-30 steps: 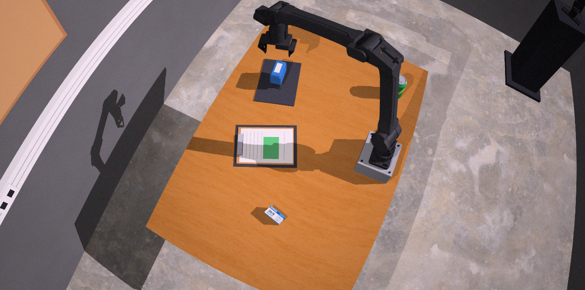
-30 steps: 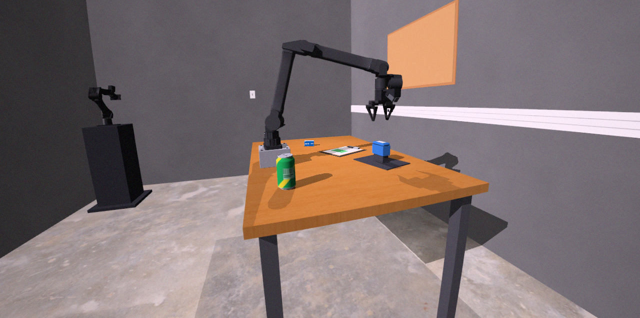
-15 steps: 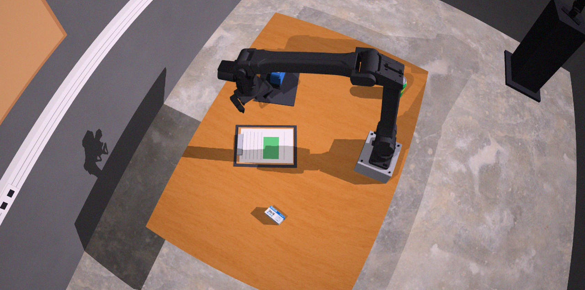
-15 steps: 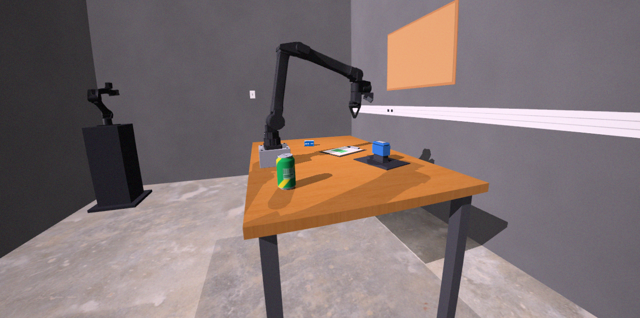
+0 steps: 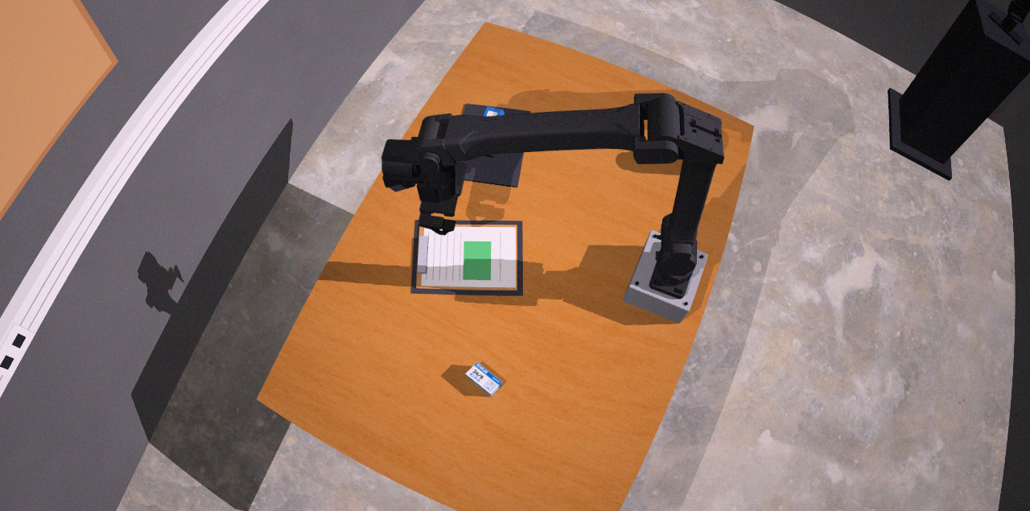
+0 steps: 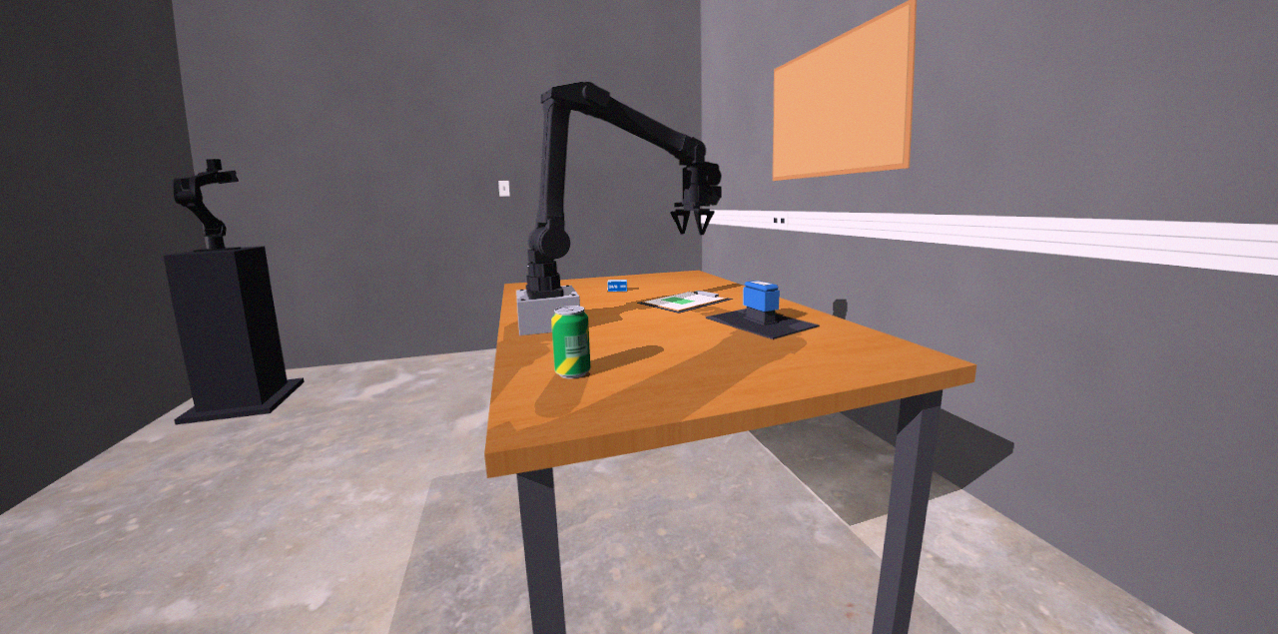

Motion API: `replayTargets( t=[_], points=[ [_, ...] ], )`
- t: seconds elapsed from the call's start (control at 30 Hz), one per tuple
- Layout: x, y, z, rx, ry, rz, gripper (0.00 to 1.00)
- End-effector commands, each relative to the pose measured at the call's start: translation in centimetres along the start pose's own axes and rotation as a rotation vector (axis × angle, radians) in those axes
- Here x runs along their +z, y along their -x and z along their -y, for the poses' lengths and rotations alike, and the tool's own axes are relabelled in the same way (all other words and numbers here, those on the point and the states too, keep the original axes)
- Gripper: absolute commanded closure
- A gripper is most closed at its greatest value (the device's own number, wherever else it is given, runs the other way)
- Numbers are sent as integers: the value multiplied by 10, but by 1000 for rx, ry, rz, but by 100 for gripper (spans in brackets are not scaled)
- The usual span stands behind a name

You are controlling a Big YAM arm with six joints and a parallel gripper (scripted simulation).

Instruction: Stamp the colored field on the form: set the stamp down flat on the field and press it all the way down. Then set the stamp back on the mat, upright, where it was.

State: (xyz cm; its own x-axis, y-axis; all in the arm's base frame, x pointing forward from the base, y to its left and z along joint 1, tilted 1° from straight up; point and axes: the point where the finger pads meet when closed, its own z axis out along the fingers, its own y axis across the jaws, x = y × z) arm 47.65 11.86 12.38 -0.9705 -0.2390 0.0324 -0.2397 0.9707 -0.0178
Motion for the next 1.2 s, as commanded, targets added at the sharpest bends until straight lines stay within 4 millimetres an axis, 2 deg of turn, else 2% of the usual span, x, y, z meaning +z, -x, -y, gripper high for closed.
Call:
replayTargets(
  t=[0.0, 0.1, 0.2, 0.27, 0.3, 0.33, 0.37, 0.4, 0.57, 0.6, 0.63, 0.7, 1.17],
  points=[
    [28, 8, 1, -150, 16, 16, 0],
    [93, 7, -4, -159, 16, 16, 0],
    [93, 7, -4, -159, 14, 16, 0],
    [115, 5, -3, -158, 14, 15, 0],
    [116, 4, -3, -158, 14, 15, 0],
    [99, 28, -3, -157, 10, 68, 0],
    [95, 29, -3, -157, 9, 76, 0],
    [78, 32, -3, -156, 7, 110, 0],
    [78, 32, -3, -151, 7, 110, 0],
    [84, 31, -3, -151, 8, 99, 0],
    [100, 26, -3, -152, 10, 64, 0],
    [112, 11, -3, -152, 13, 30, 0],
    [110, 10, -3, -152, 13, 27, 0]
  ],
)
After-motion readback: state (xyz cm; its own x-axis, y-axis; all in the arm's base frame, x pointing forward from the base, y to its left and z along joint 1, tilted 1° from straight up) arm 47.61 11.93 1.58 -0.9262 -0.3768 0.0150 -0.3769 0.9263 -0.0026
